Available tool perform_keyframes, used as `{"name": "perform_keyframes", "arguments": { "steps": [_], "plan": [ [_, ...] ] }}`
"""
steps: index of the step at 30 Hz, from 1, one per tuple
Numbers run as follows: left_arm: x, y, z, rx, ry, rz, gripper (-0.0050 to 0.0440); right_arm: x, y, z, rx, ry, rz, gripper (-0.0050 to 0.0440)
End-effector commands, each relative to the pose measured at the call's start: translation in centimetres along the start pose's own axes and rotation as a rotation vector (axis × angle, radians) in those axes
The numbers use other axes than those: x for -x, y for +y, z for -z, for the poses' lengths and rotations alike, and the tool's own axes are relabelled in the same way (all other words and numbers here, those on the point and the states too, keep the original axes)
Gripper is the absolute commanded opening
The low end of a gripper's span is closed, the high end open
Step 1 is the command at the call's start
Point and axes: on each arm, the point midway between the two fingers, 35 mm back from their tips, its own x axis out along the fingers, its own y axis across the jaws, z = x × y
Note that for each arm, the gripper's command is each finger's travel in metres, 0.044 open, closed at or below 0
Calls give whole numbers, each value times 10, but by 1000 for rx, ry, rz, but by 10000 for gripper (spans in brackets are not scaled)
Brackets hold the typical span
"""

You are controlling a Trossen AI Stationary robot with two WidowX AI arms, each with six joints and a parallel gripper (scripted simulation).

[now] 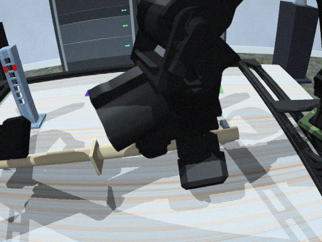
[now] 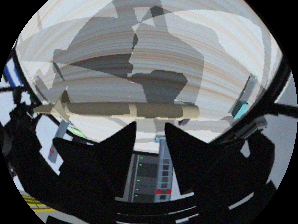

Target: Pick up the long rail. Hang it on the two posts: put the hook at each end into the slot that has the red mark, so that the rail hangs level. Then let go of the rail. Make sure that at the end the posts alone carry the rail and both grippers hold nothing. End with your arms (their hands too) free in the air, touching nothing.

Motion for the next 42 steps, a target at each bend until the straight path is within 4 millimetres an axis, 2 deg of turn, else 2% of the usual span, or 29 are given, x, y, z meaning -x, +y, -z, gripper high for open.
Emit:
{"name": "perform_keyframes", "arguments": {
  "steps": [1,4,19,21,36,38,42],
  "plan": [
    [-5,-1,-2,-152,11,12,160,0,-1,-1,-4,-6,8,0],
    [-5,-1,-2,-186,12,12,160,0,-1,-1,-4,-6,8,0],
    [-9,0,-4,-693,25,25,160,0,-1,-1,-3,-5,8,0],
    [-9,0,-4,-693,25,25,160,0,-1,-1,-3,-5,8,0],
    [-13,0,-5,-1200,32,46,160,0,-1,-1,-3,-5,8,0],
    [-13,0,-5,-1200,32,46,160,0,-1,-1,-3,-5,8,0],
    [-14,0,-6,-1335,33,53,160,0,-1,-1,-3,-5,8,0]
  ]
}}
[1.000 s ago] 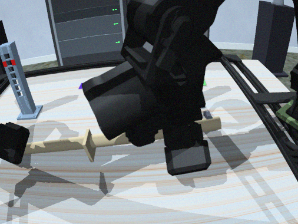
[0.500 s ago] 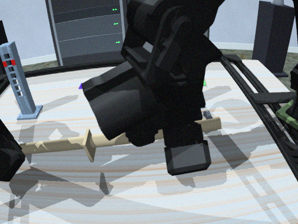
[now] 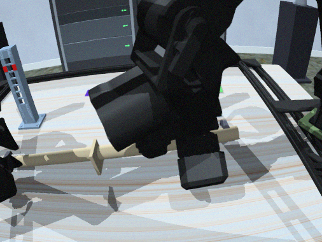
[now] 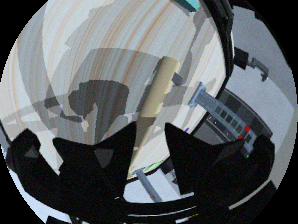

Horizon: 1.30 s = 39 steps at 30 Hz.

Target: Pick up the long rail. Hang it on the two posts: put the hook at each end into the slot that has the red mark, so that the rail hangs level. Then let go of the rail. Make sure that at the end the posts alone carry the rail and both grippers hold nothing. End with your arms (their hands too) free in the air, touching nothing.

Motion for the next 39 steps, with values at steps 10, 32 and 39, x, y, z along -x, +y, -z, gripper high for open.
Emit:
{"name": "perform_keyframes", "arguments": {
  "steps": [10,32,39],
  "plan": [
    [-6,3,-2,-325,-7,20,160,0,-1,-1,-2,-4,8,0],
    [-29,2,-2,-325,-7,20,160,0,-1,-1,-2,-4,8,0],
    [-36,1,-3,-325,-7,20,160,0,-1,-1,-2,-4,8,0]
  ]
}}
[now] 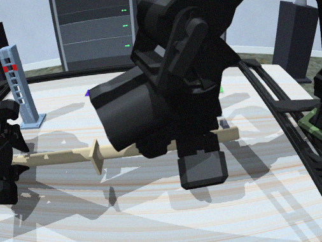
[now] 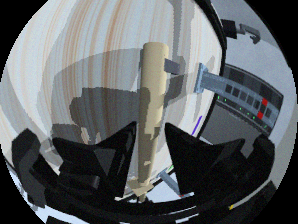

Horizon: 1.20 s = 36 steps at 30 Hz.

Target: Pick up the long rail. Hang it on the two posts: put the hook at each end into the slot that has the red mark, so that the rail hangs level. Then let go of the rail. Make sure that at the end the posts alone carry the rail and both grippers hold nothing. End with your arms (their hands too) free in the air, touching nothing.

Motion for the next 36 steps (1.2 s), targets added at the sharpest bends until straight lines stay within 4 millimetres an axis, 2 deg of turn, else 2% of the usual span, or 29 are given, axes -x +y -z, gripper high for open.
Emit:
{"name": "perform_keyframes", "arguments": {
  "steps": [1,3,6,10,13,36],
  "plan": [
    [-8,1,-5,-14,-17,10,160,0,-1,-1,-2,-4,7,0],
    [-8,1,-5,-14,-17,10,160,0,-1,-1,-2,-4,7,0],
    [-9,2,-4,-14,-17,10,88,0,-1,-1,-2,-4,7,0],
    [-9,2,-4,-14,-17,10,75,0,-1,-1,-2,-4,7,0],
    [-9,2,-4,-14,-17,10,3,0,-1,-1,-2,-4,7,0],
    [-9,2,-4,-14,-17,10,0,0,-1,-1,-2,-4,7,0]
  ]
}}
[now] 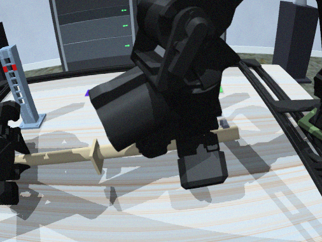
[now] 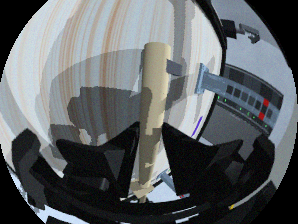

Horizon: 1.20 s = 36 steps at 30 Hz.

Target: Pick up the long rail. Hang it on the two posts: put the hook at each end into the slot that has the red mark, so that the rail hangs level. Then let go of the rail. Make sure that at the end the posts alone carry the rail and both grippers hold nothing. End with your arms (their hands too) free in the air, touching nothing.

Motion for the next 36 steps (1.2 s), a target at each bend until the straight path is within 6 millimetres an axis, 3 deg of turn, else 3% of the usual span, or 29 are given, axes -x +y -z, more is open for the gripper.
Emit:
{"name": "perform_keyframes", "arguments": {
  "steps": [1,13,25,36],
  "plan": [
    [-4,1,-2,-11,-14,7,0,1,-1,-1,-1,-7,6,0],
    [30,-23,2,-58,-90,0,0,1,-3,1,-50,-95,-1,0],
    [31,-23,2,-60,-92,0,0,1,-3,1,-51,-97,-1,0],
    [28,-21,3,-104,-158,-1,0,-23,11,-4,-85,-160,-3,0]
  ]
}}
